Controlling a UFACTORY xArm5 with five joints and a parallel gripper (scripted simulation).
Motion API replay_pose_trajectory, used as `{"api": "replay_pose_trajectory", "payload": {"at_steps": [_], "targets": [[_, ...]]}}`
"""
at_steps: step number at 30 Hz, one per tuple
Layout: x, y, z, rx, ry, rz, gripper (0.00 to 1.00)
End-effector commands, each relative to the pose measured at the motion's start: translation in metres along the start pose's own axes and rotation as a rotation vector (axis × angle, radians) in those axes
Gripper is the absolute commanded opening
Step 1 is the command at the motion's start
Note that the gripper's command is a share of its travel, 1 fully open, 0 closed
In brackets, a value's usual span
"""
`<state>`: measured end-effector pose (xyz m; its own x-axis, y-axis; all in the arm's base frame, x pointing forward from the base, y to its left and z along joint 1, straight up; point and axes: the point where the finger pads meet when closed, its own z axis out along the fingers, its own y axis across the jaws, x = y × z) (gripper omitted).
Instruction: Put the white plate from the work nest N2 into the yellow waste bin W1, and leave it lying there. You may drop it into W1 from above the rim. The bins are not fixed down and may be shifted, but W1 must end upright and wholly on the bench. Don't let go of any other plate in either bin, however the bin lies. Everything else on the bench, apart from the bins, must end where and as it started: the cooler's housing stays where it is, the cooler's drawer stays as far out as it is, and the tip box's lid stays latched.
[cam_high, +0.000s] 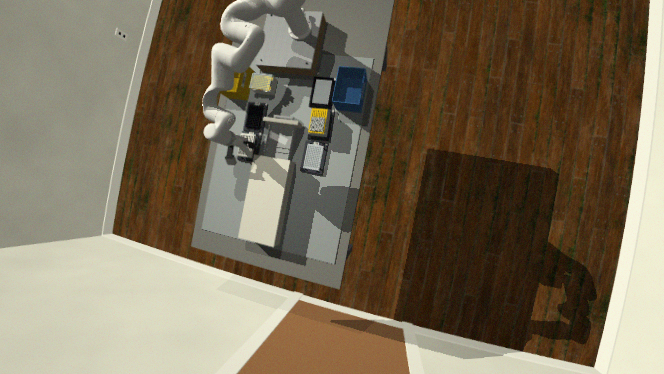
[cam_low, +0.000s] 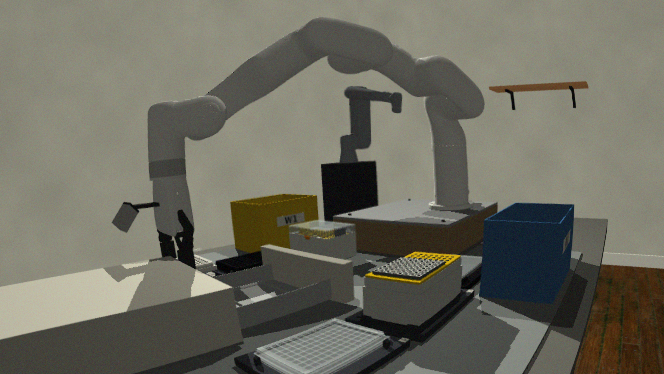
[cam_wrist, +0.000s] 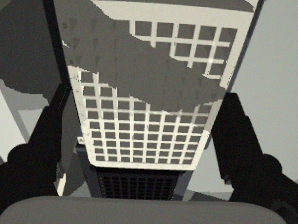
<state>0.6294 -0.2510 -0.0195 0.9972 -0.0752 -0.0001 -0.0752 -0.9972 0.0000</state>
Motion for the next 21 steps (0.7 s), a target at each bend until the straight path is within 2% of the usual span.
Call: {"api": "replay_pose_trajectory", "payload": {"at_steps": [1, 21], "targets": [[0.002, 0.001, -0.006, -0.002, 0.005, 0.0, 0.0], [0.002, 0.001, -0.036, -0.002, 0.005, 0.0, 0.0]]}}
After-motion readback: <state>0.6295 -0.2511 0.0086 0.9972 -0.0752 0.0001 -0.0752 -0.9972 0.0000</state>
